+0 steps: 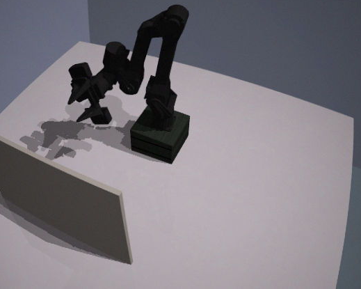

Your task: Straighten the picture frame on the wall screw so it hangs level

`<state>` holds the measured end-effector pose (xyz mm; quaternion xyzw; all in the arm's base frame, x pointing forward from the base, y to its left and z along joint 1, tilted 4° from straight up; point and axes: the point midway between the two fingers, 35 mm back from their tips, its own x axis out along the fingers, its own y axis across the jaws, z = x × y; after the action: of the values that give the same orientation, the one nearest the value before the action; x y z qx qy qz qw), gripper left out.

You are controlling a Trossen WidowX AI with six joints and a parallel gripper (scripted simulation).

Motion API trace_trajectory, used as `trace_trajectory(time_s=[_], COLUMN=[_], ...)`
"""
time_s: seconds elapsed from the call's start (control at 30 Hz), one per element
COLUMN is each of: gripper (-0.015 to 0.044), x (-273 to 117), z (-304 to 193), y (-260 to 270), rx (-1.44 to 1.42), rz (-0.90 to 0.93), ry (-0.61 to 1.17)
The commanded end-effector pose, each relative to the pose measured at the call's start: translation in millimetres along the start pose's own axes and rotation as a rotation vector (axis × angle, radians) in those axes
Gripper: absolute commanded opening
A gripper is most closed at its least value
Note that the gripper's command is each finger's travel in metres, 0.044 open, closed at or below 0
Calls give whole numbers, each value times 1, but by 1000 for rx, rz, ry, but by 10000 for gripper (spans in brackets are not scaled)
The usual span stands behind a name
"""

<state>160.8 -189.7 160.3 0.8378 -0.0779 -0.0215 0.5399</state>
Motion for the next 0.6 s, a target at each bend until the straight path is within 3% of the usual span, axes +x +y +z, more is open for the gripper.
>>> trace_trajectory(time_s=[0.0, 0.57], gripper=[260, 260], x=[-1, -5], z=[-1, -4], y=[0, -2], rx=[-1, -3], rz=[-1, -3], ry=[0, -2])
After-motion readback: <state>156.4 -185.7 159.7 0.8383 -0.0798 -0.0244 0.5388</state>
